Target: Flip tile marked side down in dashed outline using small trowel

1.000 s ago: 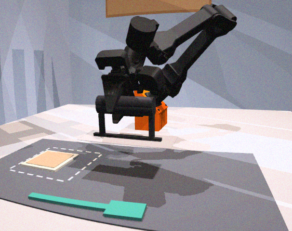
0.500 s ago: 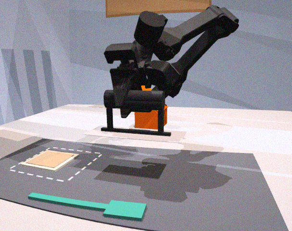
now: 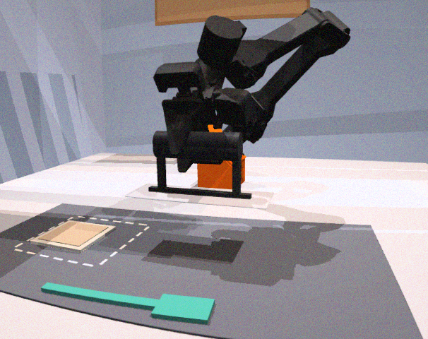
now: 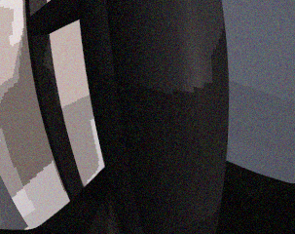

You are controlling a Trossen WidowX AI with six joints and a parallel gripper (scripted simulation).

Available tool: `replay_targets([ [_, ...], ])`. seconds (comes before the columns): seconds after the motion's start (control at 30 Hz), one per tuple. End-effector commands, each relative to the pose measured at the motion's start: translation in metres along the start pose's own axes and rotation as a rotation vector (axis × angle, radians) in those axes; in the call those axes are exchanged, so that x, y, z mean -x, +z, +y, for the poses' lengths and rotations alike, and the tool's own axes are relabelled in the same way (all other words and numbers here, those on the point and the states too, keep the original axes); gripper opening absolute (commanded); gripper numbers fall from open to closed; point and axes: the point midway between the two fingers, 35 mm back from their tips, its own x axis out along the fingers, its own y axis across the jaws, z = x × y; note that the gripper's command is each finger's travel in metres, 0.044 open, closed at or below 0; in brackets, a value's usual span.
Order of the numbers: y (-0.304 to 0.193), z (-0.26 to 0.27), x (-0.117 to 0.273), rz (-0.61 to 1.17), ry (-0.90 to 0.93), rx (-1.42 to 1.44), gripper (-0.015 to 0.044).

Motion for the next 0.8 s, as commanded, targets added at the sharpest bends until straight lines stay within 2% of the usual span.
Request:
replay_targets([
  [0.0,0.0012,-0.0045,0.0013,0.002,-0.013,0.002,0.0],
  [0.77,0.0038,0.0018,-0.0035,0.02,0.013,-0.034,0.0],
])
